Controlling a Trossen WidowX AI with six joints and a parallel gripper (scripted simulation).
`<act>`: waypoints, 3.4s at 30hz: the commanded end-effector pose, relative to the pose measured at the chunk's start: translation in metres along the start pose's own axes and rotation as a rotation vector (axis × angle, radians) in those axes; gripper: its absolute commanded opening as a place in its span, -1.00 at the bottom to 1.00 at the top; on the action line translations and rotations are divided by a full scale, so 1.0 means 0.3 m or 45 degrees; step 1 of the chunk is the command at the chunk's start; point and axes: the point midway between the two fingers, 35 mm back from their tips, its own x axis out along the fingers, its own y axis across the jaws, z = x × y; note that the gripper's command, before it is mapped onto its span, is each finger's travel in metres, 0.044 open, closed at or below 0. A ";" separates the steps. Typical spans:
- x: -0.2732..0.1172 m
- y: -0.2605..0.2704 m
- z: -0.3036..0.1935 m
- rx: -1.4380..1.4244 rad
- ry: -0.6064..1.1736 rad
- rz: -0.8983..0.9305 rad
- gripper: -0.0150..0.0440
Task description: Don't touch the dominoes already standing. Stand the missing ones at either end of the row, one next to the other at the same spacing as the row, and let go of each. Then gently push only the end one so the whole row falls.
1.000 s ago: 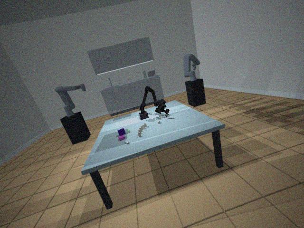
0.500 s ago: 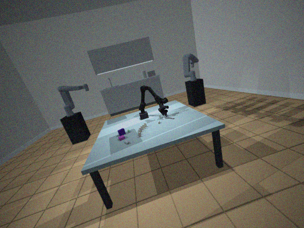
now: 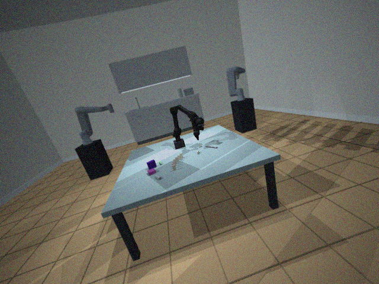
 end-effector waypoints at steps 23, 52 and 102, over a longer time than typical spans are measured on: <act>0.215 0.027 -0.009 -0.028 -0.015 0.056 1.00; 0.154 0.014 0.003 -0.028 -0.015 0.055 -0.13; -0.019 -0.503 -0.575 2.609 0.042 0.016 -0.13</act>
